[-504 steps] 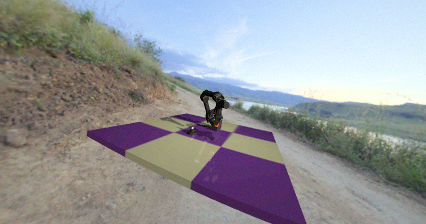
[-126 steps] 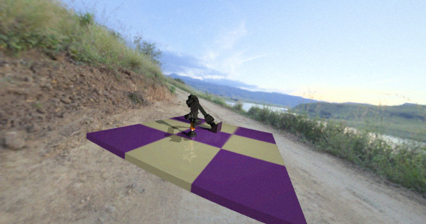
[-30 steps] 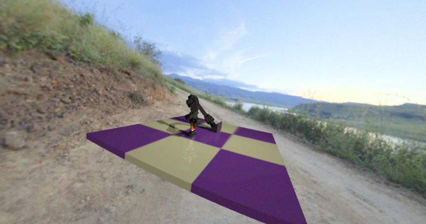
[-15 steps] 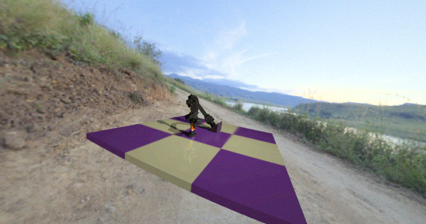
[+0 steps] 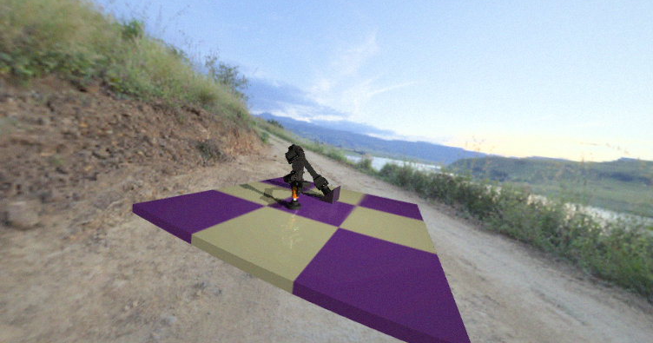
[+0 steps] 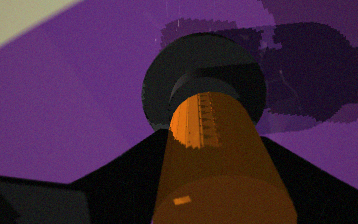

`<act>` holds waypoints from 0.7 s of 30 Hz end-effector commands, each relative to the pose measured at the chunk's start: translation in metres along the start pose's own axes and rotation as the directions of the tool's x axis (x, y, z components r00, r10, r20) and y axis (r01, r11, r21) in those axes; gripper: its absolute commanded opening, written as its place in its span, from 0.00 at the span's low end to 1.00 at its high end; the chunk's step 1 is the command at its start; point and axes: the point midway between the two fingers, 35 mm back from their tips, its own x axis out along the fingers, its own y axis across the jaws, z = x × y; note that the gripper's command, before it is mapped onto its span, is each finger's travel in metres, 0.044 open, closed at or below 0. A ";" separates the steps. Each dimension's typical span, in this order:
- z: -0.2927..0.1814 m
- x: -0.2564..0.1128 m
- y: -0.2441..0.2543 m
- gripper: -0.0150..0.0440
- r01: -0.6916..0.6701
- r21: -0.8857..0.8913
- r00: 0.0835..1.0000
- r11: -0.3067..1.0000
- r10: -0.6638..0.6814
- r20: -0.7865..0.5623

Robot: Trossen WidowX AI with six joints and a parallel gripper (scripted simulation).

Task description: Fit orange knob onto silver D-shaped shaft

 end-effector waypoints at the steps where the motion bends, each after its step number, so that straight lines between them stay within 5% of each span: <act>1: 0.001 0.001 0.002 0.25 -0.001 -0.005 1.000 1.000 0.001 0.000; 21: 0.000 0.003 0.000 0.25 -0.001 -0.005 1.000 1.000 0.001 0.000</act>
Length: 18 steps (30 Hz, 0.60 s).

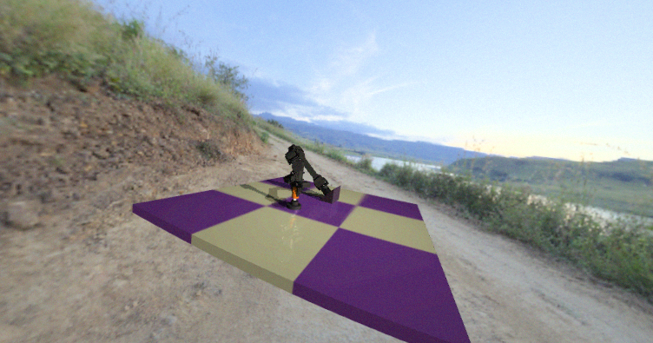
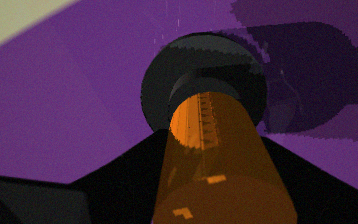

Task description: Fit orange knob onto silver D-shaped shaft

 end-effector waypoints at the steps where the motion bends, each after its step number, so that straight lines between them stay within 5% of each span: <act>1: 0.000 0.001 0.000 0.25 0.000 -0.004 1.000 1.000 0.000 0.002; 18: 0.000 -0.003 0.002 0.25 0.000 -0.004 1.000 1.000 0.000 0.001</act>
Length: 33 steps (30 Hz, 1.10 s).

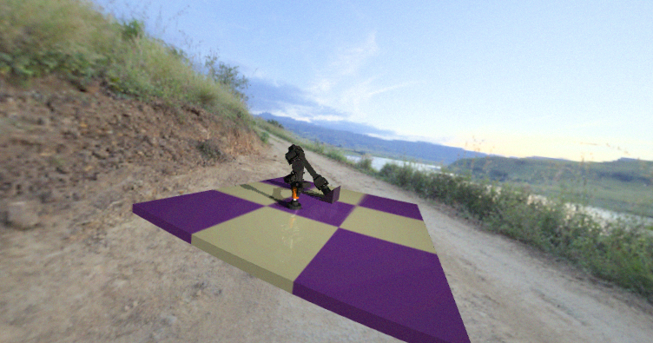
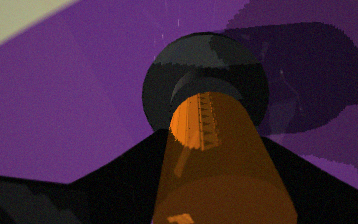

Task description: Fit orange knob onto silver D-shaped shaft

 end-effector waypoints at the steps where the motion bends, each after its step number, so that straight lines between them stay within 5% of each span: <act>1: 0.000 -0.004 0.001 0.25 -0.001 0.000 1.000 1.000 0.001 0.002; 33: 0.000 -0.005 -0.001 0.25 -0.001 -0.097 1.000 0.995 0.001 0.002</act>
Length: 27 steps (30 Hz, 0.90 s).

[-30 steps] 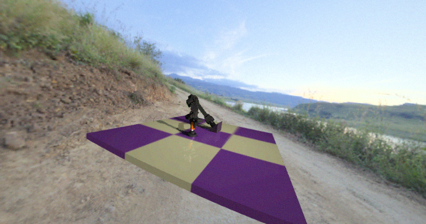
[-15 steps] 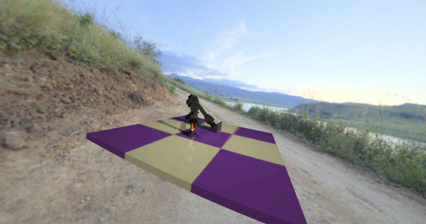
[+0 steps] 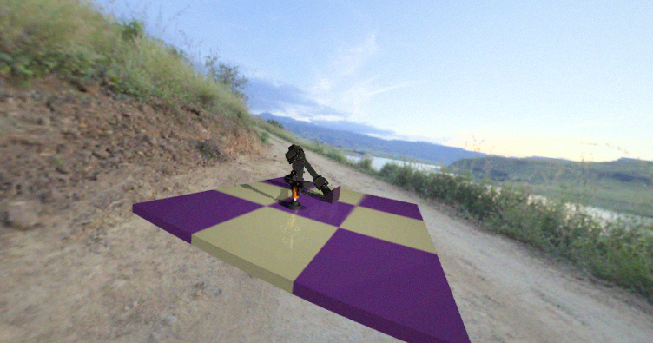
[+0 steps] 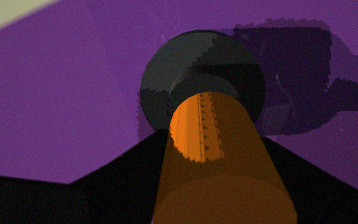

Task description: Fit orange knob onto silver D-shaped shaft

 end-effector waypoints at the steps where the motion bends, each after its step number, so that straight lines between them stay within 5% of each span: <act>1: 0.001 -0.002 0.001 0.25 -0.003 -0.040 1.000 0.999 0.003 0.002; 27: 0.001 0.006 0.001 0.25 -0.003 -0.040 1.000 0.999 0.003 0.002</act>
